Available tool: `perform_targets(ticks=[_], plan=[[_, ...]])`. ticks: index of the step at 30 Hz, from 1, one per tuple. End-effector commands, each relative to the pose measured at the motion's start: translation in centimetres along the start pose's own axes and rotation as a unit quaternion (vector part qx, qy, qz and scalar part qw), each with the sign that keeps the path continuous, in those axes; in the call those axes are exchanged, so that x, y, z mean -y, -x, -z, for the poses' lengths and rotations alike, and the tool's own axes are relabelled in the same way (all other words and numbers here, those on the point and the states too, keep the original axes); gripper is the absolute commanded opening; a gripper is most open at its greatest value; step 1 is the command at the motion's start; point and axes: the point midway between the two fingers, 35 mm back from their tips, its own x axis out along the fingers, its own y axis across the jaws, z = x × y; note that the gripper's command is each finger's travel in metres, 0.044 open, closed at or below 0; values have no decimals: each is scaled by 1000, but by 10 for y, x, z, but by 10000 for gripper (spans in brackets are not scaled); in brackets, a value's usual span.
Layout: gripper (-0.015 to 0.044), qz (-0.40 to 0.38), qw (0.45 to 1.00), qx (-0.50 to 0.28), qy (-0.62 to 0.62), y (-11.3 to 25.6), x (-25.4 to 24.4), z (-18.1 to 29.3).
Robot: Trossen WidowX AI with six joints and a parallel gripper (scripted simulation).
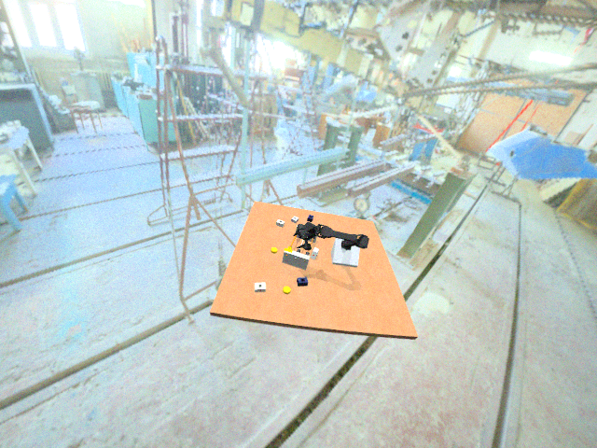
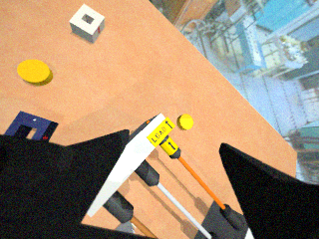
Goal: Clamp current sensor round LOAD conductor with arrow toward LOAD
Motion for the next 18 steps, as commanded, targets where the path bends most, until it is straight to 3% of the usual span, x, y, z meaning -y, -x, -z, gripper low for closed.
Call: perform_targets(ticks=[1, 5, 18], plan=[[440, -90, 989, -77, -83, -22, 17, 17], [440, -162, 971, -107, -142, -31, 24, 24], [440, -165, 970, -108, -145, -31, 24, 24]])
